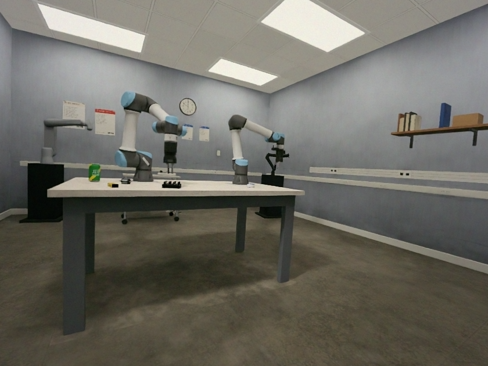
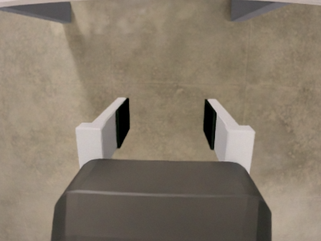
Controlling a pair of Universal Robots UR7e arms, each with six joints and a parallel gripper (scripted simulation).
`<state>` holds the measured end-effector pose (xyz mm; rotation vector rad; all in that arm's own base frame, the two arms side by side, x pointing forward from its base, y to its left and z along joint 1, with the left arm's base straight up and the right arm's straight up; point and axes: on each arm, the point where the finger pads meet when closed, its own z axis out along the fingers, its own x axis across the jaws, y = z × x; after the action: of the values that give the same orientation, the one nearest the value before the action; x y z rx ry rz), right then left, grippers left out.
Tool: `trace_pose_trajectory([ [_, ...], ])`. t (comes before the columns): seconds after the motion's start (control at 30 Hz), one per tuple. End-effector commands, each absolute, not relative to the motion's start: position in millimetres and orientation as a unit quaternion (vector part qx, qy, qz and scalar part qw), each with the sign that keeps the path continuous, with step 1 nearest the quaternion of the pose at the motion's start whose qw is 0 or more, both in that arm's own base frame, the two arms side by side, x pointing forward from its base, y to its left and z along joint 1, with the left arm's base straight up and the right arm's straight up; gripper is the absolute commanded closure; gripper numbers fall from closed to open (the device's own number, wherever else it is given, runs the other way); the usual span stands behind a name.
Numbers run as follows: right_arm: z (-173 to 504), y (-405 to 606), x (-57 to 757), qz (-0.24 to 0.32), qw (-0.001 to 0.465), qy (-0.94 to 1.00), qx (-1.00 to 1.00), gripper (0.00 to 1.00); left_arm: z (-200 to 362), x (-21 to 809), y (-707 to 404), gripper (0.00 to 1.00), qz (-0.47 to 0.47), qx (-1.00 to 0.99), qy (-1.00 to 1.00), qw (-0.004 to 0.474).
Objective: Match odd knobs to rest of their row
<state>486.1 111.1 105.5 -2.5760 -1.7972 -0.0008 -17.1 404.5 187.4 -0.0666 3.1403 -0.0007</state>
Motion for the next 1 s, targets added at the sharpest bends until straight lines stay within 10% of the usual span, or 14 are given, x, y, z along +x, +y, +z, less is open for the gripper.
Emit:
trace_pose_trajectory([
  [0.0,105.9,110.3,488.0,-0.001,0.0,-0.571,-0.821,0.54,187.0,-18.7,403.6,0.0,0.0,-0.023,1.0,0.0],
  [0.97,84.3,109.0,486.2,0.002,0.0,-0.571,-0.821,0.54,187.0,-18.7,403.6,0.0,0.0,-0.023,1.0,0.0],
])
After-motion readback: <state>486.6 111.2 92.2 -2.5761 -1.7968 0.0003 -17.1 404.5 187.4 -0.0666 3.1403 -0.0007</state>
